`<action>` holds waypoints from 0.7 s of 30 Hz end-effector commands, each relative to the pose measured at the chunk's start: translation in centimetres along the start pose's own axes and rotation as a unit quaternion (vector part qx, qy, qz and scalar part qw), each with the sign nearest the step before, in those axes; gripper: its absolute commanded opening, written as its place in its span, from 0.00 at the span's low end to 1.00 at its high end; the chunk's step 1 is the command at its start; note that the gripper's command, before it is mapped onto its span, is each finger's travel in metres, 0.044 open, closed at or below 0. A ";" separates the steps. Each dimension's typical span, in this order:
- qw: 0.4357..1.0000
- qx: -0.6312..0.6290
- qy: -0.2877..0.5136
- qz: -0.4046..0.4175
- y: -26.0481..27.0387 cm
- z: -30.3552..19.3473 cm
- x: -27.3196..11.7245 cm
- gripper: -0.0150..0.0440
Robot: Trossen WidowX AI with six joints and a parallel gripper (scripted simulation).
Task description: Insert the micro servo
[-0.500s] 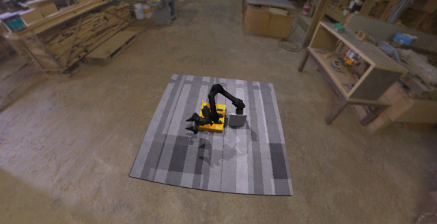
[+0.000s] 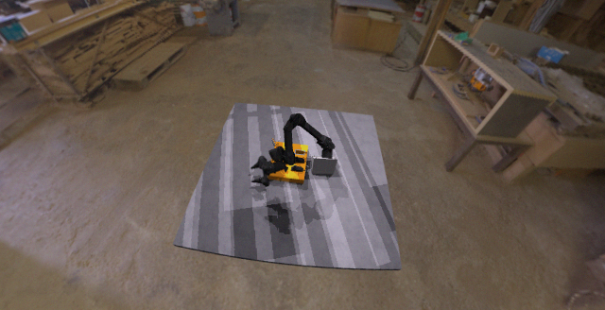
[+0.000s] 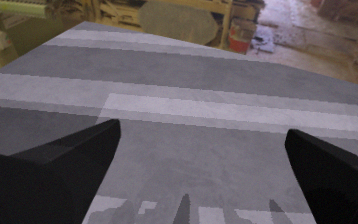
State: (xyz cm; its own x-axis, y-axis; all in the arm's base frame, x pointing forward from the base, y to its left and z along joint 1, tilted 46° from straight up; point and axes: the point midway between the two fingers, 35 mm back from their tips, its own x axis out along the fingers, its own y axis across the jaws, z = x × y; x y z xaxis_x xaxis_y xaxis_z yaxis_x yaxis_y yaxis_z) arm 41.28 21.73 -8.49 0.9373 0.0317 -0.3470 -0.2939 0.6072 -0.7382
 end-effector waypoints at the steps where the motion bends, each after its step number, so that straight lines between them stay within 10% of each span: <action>1: 0.998 -0.051 0.032 0.009 -0.7 -0.1 0.6 1.00; 21: 0.941 -0.276 0.166 0.101 -3.7 -1.8 0.7 1.00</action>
State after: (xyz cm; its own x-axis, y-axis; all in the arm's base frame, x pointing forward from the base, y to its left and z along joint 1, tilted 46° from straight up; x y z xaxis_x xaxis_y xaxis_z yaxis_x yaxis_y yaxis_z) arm 42.52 18.67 -7.82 0.7897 -0.1699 -0.5896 -0.5666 0.1669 -0.8069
